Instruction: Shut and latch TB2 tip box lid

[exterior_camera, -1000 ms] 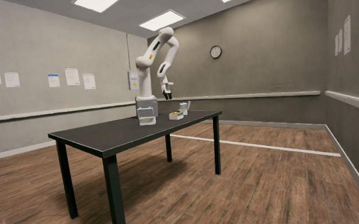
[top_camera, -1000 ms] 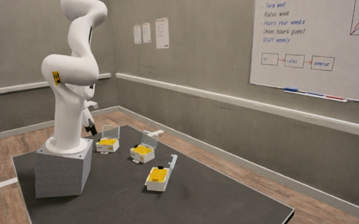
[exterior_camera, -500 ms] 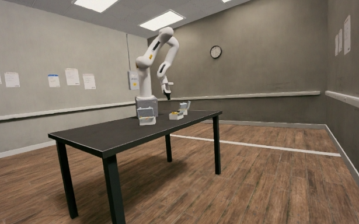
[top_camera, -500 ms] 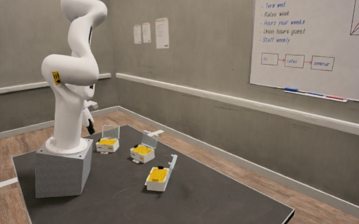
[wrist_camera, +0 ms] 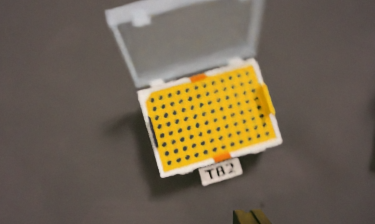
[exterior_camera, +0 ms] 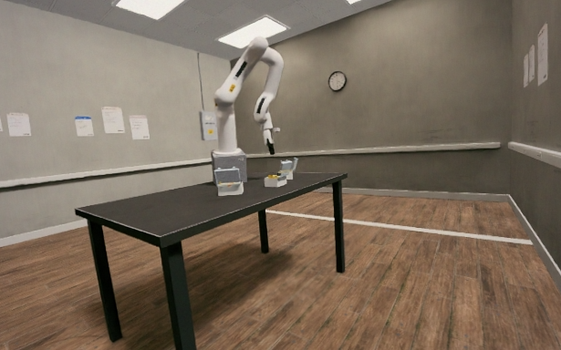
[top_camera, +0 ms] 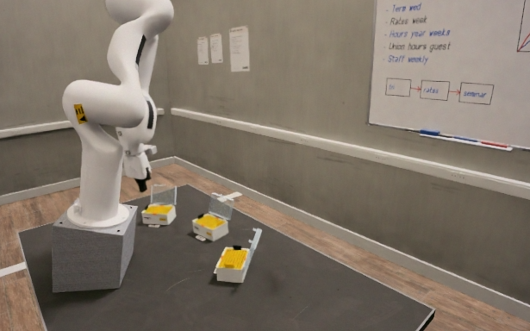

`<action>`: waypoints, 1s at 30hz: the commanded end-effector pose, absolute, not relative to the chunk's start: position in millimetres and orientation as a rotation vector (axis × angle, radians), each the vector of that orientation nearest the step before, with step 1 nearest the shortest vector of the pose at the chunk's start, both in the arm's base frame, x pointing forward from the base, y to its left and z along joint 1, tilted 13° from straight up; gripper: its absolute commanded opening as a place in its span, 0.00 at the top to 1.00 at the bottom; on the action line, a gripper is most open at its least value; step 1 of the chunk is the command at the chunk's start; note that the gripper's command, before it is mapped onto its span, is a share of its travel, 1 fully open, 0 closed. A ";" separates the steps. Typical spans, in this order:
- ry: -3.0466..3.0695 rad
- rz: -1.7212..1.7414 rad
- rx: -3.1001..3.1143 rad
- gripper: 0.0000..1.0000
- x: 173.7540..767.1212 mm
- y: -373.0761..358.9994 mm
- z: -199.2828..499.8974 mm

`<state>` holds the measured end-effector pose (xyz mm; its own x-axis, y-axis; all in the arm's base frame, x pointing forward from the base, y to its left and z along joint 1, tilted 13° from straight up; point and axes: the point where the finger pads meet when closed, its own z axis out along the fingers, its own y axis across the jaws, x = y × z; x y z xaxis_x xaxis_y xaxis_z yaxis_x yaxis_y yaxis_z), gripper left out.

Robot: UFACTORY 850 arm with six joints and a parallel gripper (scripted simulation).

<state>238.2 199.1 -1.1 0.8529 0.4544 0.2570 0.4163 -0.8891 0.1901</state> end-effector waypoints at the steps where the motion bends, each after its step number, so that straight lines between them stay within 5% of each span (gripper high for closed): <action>1: 0.815 0.320 2.839 1.00 249.1 208.8 -0.9; 30: 1.015 0.203 2.770 1.00 355.9 289.6 17.6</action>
<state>340.5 278.1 15.1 0.7487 0.6520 0.1196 0.6259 -0.7548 0.1966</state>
